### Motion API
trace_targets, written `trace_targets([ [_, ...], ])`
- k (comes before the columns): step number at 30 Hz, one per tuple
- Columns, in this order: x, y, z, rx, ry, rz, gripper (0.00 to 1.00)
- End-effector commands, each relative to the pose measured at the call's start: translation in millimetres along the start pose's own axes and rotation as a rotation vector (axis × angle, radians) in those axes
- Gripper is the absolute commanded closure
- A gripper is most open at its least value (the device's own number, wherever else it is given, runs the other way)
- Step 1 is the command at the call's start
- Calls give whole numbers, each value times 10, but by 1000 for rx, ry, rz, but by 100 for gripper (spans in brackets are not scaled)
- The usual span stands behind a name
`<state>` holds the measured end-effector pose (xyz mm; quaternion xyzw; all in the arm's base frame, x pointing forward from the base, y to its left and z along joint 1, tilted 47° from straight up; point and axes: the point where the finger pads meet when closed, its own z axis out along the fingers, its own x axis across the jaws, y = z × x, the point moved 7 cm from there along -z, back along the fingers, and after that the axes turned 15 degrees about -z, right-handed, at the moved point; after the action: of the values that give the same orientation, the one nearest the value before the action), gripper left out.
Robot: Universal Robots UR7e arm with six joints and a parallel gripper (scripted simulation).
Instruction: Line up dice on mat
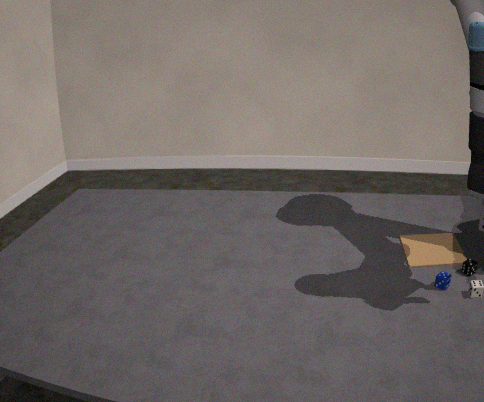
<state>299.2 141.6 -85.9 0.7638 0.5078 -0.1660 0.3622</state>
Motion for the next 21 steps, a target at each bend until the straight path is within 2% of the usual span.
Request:
trace_targets([
  [1, 2, 4, -8, 0, 1, 2, 0],
  [4, -6, 8, -6, 1, 0, 2, 0],
  [6, -97, 70, 7, 2, 0, 11, 0],
  [12, -671, 453, 71, 2, -1, 76, 0],
  [21, -701, 472, 75, 2, -1, 80, 0],
])
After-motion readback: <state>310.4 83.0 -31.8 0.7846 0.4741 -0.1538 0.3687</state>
